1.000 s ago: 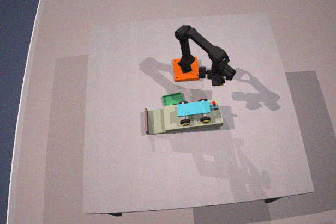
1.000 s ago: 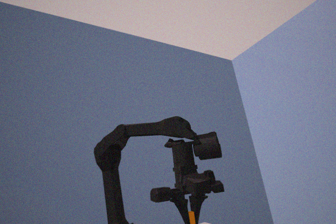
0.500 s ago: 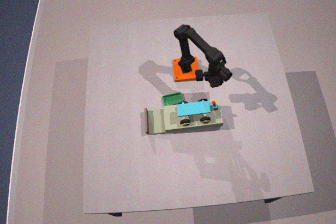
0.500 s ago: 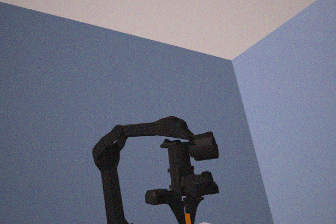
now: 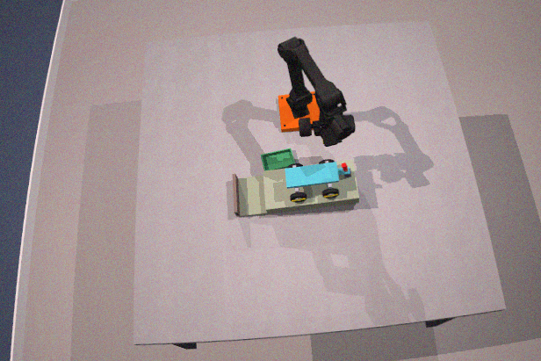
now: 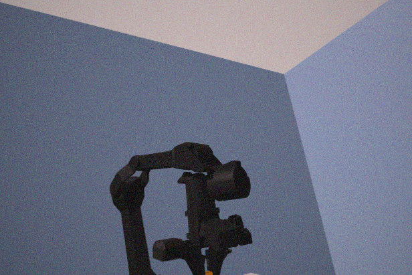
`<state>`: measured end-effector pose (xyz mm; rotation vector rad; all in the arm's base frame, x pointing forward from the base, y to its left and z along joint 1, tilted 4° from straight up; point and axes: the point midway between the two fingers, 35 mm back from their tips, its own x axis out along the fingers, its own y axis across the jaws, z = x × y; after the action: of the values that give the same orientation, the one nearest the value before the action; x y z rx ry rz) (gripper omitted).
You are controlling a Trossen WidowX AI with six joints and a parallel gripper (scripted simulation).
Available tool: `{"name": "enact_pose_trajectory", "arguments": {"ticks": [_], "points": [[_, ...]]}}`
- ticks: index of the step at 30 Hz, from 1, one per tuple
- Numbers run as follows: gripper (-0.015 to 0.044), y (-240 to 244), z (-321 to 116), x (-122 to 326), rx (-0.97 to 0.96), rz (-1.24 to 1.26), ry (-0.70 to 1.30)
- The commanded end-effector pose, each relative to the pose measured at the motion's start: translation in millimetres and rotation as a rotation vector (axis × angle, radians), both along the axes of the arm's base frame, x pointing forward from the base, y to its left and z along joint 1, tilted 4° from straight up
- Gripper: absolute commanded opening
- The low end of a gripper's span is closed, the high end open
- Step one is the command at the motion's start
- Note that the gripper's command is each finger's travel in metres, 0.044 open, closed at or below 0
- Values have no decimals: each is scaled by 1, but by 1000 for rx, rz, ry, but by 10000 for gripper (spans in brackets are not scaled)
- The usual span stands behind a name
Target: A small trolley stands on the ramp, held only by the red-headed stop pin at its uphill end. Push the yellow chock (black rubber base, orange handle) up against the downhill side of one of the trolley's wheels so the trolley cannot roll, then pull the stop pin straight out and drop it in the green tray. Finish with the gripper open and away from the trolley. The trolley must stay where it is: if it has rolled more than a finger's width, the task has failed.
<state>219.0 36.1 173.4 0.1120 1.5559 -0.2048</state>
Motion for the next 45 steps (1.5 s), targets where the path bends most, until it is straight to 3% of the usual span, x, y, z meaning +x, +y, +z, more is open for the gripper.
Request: {"name": "enact_pose_trajectory", "arguments": {"ticks": [1,45], "points": [[0,-16,0,0,-4,4,-4],[0,-180,-1,0,-21,4,-5]]}}
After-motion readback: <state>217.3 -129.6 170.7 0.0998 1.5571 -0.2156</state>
